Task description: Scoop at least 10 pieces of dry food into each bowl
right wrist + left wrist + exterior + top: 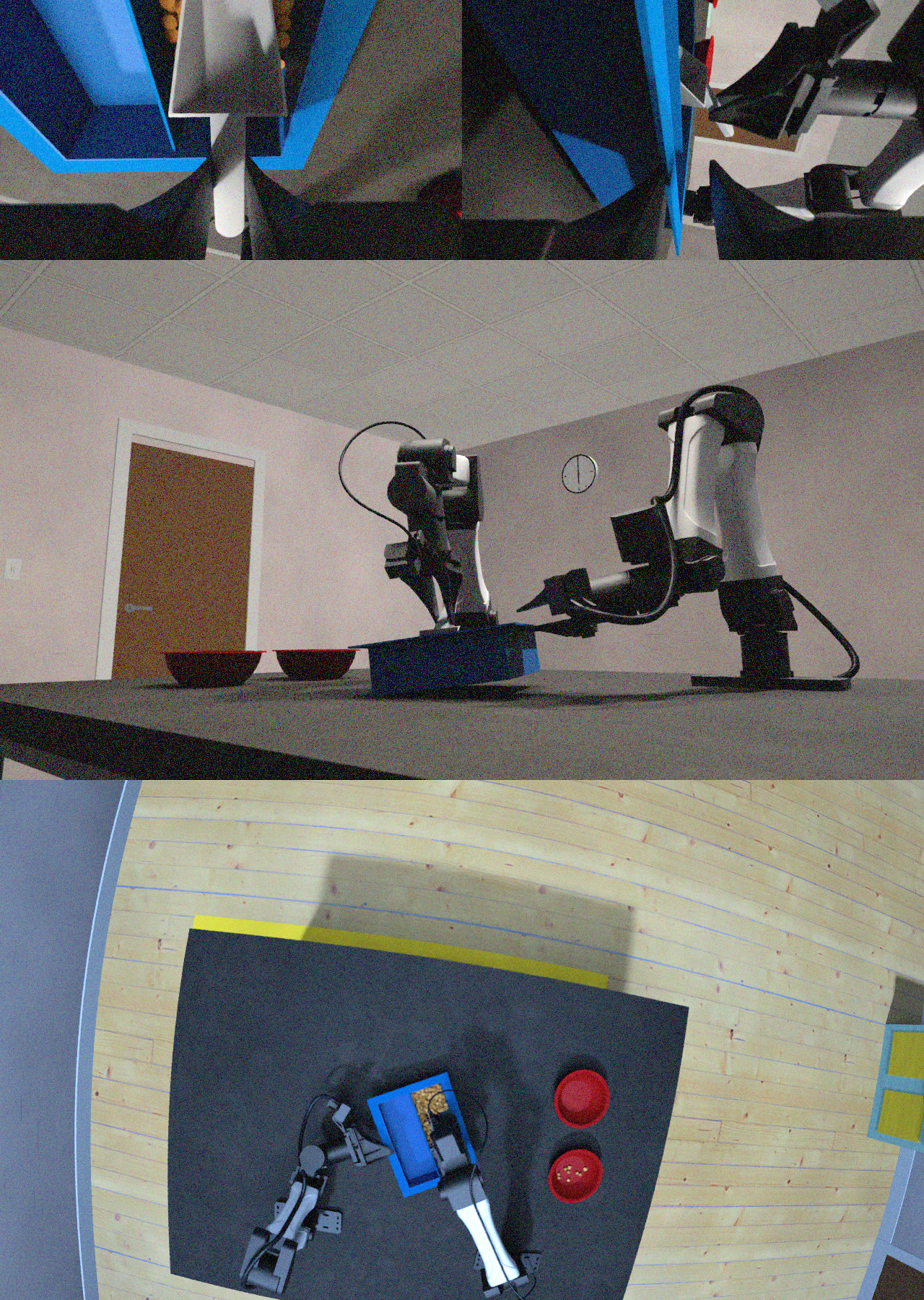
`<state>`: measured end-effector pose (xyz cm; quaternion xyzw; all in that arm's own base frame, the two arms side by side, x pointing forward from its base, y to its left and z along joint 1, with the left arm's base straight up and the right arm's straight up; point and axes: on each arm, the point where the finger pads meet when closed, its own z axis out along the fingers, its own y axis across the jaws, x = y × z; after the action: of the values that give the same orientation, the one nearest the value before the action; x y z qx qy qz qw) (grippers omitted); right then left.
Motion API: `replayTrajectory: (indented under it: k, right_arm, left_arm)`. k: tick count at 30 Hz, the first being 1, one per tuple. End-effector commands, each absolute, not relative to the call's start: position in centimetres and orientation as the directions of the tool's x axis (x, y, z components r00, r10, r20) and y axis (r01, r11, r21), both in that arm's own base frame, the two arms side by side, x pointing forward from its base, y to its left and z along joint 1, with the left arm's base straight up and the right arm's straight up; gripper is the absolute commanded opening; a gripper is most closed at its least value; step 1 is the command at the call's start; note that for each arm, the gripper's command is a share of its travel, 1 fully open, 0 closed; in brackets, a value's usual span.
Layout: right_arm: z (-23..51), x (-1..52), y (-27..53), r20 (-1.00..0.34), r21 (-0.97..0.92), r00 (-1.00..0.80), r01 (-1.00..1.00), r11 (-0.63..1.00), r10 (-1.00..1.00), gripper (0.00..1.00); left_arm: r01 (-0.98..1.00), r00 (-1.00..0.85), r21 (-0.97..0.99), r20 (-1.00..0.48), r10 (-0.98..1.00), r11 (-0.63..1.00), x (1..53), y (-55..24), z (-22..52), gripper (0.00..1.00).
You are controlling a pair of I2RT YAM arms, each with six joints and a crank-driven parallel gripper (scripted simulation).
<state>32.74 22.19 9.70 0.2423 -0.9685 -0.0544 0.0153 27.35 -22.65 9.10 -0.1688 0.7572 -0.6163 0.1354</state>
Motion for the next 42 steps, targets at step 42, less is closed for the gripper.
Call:
replayTrajectory:
  k: [42]
  right_arm:
    - [9.9,33.8,21.5,0.017,0.258,-0.874,-0.465,0.847,-0.486,0.00]
  left_arm:
    - [-0.039,-0.907,-0.974,-0.059,-0.417,0.224,28.4,-23.8,12.1,0.00]
